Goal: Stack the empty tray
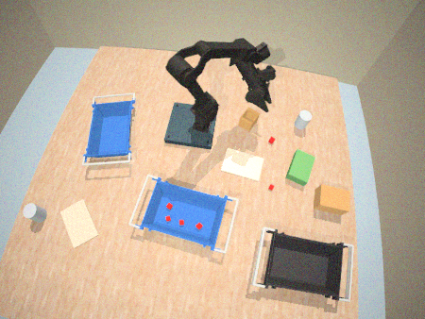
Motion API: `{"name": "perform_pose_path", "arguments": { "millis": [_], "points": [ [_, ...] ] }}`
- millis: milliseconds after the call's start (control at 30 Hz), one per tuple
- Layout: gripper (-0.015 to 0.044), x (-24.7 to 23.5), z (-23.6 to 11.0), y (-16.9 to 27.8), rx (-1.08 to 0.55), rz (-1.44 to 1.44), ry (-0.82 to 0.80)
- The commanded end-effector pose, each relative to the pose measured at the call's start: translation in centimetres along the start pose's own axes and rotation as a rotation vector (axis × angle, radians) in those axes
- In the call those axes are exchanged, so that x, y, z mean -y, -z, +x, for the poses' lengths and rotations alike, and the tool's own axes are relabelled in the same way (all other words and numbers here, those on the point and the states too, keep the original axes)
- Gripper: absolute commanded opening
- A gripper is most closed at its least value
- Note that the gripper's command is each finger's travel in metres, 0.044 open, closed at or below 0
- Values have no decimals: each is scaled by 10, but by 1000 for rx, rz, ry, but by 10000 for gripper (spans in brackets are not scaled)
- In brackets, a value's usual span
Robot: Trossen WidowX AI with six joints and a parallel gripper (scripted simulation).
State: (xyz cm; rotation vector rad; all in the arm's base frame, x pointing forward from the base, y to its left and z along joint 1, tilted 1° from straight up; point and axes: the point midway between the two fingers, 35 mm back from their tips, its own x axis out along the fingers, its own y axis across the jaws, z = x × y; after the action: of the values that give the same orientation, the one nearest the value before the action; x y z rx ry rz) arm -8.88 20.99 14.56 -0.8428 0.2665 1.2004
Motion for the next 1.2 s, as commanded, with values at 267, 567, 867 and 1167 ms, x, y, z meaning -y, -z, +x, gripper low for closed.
{"name": "perform_pose_path", "arguments": {
  "millis": [267, 567, 867, 1167],
  "points": [
    [164, 3, -7, -8, 0, 0, 0],
    [82, 24, -36, -44, -6, 0, 3],
    [82, 62, 23, -55, -329, 173, 129],
    [82, 132, 89, -51, -610, 471, 234]
  ]
}}
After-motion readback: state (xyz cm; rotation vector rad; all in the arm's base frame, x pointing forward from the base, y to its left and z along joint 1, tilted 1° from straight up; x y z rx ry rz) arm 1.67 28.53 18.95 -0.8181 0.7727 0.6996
